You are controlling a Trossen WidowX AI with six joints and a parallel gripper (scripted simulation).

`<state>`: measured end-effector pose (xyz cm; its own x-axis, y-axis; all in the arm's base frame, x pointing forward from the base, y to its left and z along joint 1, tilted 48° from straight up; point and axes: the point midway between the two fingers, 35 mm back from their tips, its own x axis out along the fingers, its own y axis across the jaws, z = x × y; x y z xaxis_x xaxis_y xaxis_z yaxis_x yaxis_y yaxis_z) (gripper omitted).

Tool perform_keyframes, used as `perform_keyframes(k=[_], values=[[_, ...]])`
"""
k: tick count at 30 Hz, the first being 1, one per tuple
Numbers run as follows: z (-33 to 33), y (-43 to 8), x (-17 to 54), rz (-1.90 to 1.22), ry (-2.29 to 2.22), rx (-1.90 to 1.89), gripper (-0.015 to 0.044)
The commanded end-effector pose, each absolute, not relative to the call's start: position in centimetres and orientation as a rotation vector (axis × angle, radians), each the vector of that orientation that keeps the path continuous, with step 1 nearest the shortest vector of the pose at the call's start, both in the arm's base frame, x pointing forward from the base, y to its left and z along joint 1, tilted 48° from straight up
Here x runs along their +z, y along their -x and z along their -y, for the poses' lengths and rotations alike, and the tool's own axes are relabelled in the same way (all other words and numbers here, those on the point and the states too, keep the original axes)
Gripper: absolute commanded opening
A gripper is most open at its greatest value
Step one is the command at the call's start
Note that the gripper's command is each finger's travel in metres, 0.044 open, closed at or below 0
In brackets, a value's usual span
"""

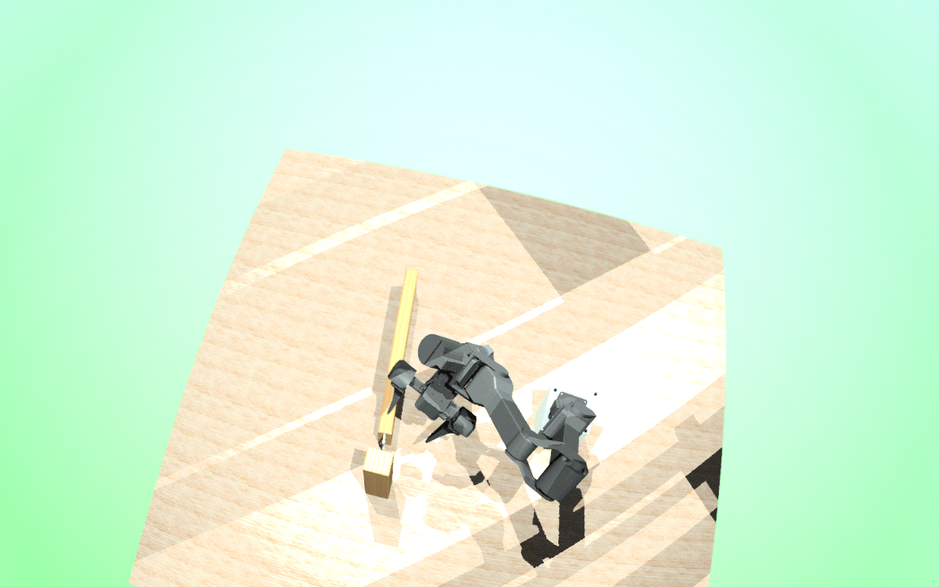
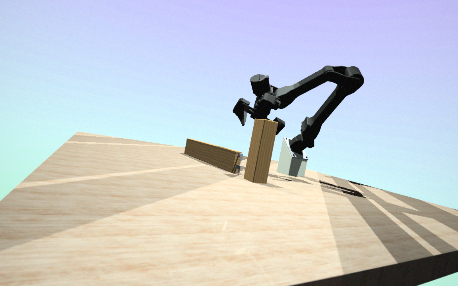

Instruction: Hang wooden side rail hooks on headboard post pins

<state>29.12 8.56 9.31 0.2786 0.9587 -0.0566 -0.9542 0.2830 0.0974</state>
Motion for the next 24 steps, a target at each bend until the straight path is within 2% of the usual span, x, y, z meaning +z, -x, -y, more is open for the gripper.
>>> perform_keyframes(k=[1, 5, 24], values=[[-8.53, -29.12, 9.00, -0.208, -0.230, 1.303, 0.0440], [-8.52, -29.08, 8.75, -0.276, -0.350, 1.316, 0.0440], [-8.52, -29.08, 8.75, -0.276, -0.350, 1.316, 0.0440]])
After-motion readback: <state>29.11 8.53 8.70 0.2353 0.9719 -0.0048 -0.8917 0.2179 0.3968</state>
